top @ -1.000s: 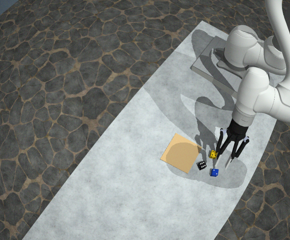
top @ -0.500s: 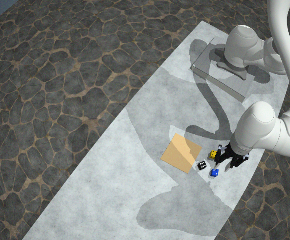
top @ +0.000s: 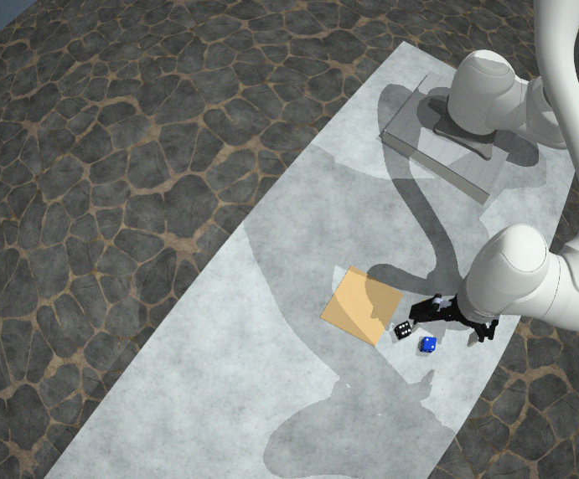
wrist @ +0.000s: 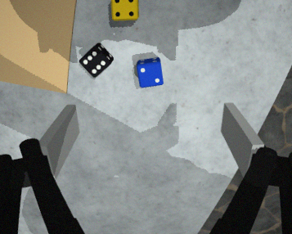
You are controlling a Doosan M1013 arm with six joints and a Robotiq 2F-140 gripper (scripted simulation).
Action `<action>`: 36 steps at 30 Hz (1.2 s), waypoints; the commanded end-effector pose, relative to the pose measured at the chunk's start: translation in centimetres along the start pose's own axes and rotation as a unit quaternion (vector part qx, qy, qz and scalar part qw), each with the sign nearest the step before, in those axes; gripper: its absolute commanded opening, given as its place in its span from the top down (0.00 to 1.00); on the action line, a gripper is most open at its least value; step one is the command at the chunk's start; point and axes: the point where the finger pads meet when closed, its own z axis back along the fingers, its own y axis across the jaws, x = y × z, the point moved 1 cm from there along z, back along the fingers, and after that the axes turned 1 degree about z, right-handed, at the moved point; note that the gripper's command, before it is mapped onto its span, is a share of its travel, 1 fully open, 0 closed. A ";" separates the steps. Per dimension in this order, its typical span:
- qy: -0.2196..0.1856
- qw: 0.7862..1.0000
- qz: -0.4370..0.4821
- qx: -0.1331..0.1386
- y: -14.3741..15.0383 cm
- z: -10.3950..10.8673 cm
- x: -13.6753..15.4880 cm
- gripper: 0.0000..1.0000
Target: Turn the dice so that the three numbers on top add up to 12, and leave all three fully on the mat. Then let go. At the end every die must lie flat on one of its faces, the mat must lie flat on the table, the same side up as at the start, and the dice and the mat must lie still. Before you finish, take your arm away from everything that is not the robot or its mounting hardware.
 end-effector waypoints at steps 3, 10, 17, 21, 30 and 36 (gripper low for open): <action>0.000 1.000 0.029 0.000 0.0 -0.1 0.0 0.00; 0.000 0.991 0.134 0.000 0.0 -0.4 -0.1 0.00; 0.000 0.966 0.259 0.000 0.0 -0.9 -0.2 0.00; 0.000 0.952 0.306 0.000 0.0 -1.0 -0.2 0.00; 0.000 0.886 0.464 0.000 0.0 -1.6 -0.4 0.00; 0.000 0.830 0.557 0.000 0.0 -2.0 -0.5 0.00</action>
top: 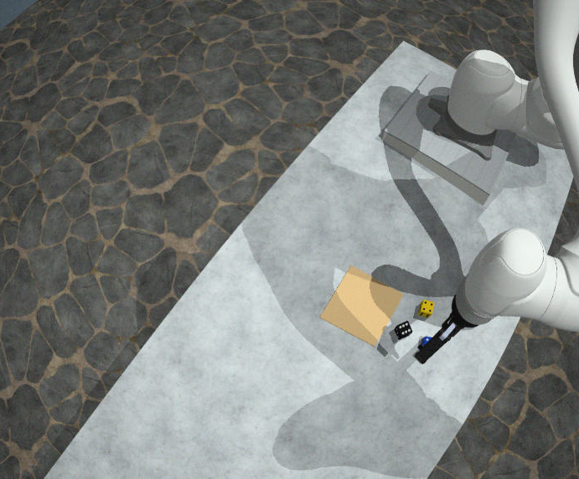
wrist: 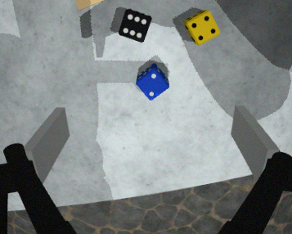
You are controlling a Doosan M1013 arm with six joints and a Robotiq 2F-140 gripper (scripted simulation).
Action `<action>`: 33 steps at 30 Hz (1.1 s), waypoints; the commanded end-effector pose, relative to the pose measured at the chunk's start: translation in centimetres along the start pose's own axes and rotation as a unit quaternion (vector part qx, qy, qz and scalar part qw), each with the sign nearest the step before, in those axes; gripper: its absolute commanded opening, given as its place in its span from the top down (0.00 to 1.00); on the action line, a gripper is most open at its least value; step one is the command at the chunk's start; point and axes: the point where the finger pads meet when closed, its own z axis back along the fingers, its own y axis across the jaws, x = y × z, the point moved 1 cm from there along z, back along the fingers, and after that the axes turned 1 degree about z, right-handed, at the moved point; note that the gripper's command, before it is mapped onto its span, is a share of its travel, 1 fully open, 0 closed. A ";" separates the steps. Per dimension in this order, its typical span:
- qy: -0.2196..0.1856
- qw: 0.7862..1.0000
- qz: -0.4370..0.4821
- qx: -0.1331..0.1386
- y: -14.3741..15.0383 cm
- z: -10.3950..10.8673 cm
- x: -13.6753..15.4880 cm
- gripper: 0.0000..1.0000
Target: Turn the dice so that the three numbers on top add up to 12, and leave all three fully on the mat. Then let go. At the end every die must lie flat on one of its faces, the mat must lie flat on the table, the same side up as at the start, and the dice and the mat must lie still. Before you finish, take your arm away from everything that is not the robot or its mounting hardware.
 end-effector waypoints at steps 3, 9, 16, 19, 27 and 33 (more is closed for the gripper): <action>-0.005 0.996 0.087 0.003 0.1 -0.3 0.0 0.00; -0.006 0.979 0.202 0.002 0.1 -0.7 -0.1 0.00; -0.006 0.955 0.297 0.002 0.2 -1.0 -0.1 0.00; -0.006 0.954 0.299 0.002 0.2 -1.0 -0.1 0.00; -0.006 0.954 0.299 0.002 0.2 -1.0 -0.1 0.72; -0.006 0.954 0.299 0.002 0.2 -1.0 -0.1 0.72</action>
